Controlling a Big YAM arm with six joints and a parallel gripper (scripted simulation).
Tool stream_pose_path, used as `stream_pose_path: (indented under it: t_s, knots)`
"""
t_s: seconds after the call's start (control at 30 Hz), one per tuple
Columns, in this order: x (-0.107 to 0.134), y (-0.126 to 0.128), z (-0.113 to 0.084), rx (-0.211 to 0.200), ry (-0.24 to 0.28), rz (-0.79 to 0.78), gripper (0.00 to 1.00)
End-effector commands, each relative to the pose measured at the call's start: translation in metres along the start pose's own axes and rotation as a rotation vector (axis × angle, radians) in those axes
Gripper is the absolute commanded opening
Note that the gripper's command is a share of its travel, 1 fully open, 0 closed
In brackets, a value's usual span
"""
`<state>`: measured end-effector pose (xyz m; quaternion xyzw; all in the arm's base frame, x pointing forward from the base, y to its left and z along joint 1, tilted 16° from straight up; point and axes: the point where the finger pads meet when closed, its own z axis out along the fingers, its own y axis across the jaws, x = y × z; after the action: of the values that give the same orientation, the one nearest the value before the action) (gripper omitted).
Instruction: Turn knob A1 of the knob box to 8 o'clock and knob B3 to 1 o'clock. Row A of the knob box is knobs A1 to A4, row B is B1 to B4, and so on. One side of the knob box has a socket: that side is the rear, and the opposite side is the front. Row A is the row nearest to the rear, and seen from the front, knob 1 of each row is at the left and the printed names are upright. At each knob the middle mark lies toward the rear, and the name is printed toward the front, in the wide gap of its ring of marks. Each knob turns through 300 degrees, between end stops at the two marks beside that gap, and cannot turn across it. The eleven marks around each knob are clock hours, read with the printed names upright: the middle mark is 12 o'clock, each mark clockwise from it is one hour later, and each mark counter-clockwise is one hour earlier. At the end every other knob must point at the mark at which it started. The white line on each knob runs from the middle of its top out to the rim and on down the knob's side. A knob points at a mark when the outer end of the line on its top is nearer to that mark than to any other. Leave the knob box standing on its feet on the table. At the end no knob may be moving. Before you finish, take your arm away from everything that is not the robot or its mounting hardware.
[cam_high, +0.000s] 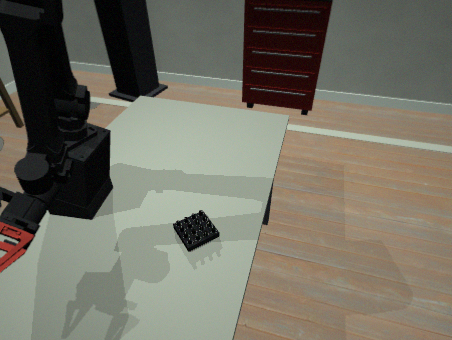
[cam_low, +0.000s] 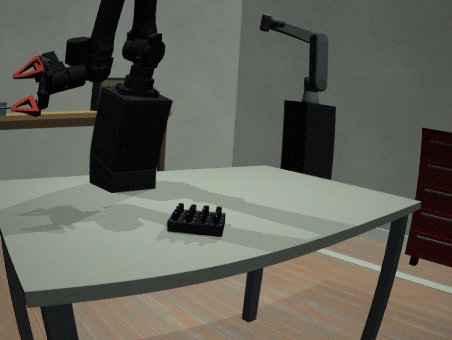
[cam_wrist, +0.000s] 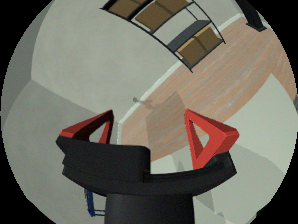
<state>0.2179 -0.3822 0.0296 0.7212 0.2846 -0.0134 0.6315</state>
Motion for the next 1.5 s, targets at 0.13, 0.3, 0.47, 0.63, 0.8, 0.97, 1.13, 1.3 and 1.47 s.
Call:
stream_pose_path:
  t_s: [0.13, 0.3, 0.47, 0.63, 0.8, 0.97, 1.13, 1.3, 1.47]
  knots:
    - [-0.001, 0.002, 0.0, -0.004, -0.003, 0.001, 1.0]
    - [-0.001, 0.002, 0.0, -0.004, -0.003, 0.001, 1.0]
    - [-0.001, 0.002, 0.0, -0.004, -0.003, 0.001, 1.0]
    - [0.004, 0.015, 0.003, -0.03, 0.007, -0.017, 1.0]
    - [0.05, 0.016, 0.005, -0.001, 0.132, -0.098, 1.0]
    - [0.124, 0.016, -0.004, 0.039, 0.331, -0.238, 1.0]
    - [0.178, 0.015, -0.022, 0.062, 0.482, -0.353, 1.0]
    - [0.236, 0.012, -0.052, 0.079, 0.657, -0.495, 1.0]
    - [0.287, 0.007, -0.093, 0.088, 0.831, -0.646, 1.0]
